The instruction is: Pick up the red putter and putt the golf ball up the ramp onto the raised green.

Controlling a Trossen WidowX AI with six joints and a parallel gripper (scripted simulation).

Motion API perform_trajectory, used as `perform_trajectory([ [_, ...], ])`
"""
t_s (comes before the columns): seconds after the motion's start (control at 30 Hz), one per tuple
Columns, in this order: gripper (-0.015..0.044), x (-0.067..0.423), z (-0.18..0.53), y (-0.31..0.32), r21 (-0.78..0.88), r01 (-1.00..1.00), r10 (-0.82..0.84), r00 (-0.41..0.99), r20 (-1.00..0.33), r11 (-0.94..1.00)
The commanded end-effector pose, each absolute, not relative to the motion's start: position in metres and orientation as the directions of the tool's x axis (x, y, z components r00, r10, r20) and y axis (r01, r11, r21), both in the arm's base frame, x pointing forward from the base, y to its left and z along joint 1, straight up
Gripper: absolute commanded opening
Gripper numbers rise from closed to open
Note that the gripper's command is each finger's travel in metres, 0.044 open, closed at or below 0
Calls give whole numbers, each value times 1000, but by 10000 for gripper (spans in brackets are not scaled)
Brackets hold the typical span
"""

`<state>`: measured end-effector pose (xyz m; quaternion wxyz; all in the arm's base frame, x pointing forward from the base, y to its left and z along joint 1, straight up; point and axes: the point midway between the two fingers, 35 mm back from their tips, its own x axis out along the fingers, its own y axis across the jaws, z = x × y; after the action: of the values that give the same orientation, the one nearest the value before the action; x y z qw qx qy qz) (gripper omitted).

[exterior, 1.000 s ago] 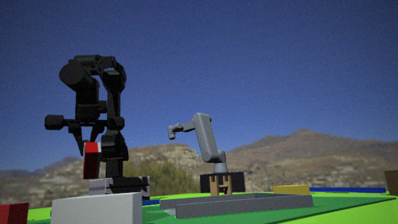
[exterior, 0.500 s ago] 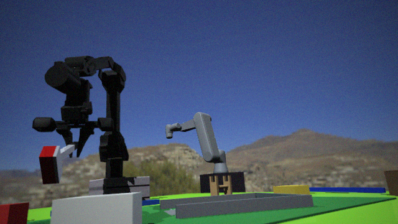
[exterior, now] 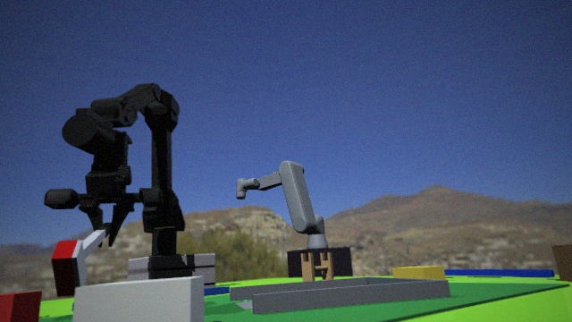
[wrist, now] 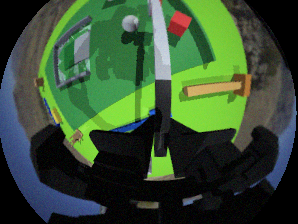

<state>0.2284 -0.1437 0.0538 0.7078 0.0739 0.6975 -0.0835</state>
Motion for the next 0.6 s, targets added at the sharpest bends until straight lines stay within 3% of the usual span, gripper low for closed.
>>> perform_trajectory([
  [0.0, 0, 228, 46, -144, -14, 227, -17, 10, -1000, 974],
  [0.57, 0, 228, 28, -143, -11, 221, -13, 9, -1000, 975],
])
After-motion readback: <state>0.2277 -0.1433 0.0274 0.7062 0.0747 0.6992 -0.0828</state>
